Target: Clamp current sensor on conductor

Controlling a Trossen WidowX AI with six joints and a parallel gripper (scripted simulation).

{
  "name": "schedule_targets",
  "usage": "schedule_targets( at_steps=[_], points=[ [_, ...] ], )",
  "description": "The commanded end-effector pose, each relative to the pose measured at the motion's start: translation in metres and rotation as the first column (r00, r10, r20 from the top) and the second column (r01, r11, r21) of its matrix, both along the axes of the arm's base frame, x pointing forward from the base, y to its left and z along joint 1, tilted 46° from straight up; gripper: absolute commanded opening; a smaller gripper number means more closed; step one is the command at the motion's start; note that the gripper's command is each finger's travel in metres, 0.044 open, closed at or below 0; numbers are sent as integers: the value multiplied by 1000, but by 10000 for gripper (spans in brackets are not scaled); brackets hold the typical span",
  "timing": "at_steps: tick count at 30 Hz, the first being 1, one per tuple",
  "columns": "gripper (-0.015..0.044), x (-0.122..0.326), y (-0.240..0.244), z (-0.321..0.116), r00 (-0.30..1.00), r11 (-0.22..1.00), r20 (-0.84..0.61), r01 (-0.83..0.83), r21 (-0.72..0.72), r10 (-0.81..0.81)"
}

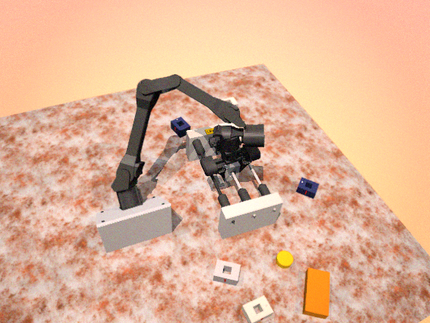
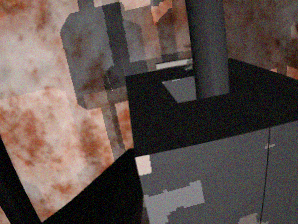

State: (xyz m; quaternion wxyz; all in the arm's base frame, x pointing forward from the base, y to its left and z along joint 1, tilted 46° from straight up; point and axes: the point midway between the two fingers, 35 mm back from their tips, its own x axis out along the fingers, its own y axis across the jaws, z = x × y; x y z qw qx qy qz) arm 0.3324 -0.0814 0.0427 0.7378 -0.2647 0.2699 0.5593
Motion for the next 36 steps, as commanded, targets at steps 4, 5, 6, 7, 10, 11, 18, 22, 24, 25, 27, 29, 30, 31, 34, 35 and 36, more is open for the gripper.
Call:
schedule_targets(
  at_steps=[4, 5, 6, 7, 10, 11, 18, 22, 24, 25, 27, 29, 30, 31, 34, 35, 36],
  points=[
    [266, 0, 0, 0, 1000, 1000, -1, -1, 1, 1],
    [266, 0, 0, 0, 1000, 1000, -1, -1, 1, 1],
    [266, 0, 0, 0, 1000, 1000, -1, -1, 1, 1],
    [266, 0, 0, 0, 1000, 1000, -1, -1, 1, 1],
    [266, 0, 0, 0, 1000, 1000, -1, -1, 1, 1],
    [266, 0, 0, 0, 1000, 1000, -1, -1, 1, 1],
    [266, 0, 0, 0, 1000, 1000, -1, -1, 1, 1],
    [266, 0, 0, 0, 1000, 1000, -1, -1, 1, 1],
    [266, 0, 0, 0, 1000, 1000, -1, -1, 1, 1],
    [266, 0, 0, 0, 1000, 1000, -1, -1, 1, 1],
    [266, 0, 0, 0, 1000, 1000, -1, -1, 1, 1],
    [319, 0, 0, 0, 1000, 1000, -1, -1, 1, 1],
    [345, 0, 0, 0, 1000, 1000, -1, -1, 1, 1],
    [371, 0, 0, 0, 1000, 1000, -1, -1, 1, 1],
    [440, 0, 0, 0, 1000, 1000, -1, -1, 1, 1],
    [440, 0, 0, 0, 1000, 1000, -1, -1, 1, 1],
    [440, 0, 0, 0, 1000, 1000, -1, -1, 1, 1]
  ],
)
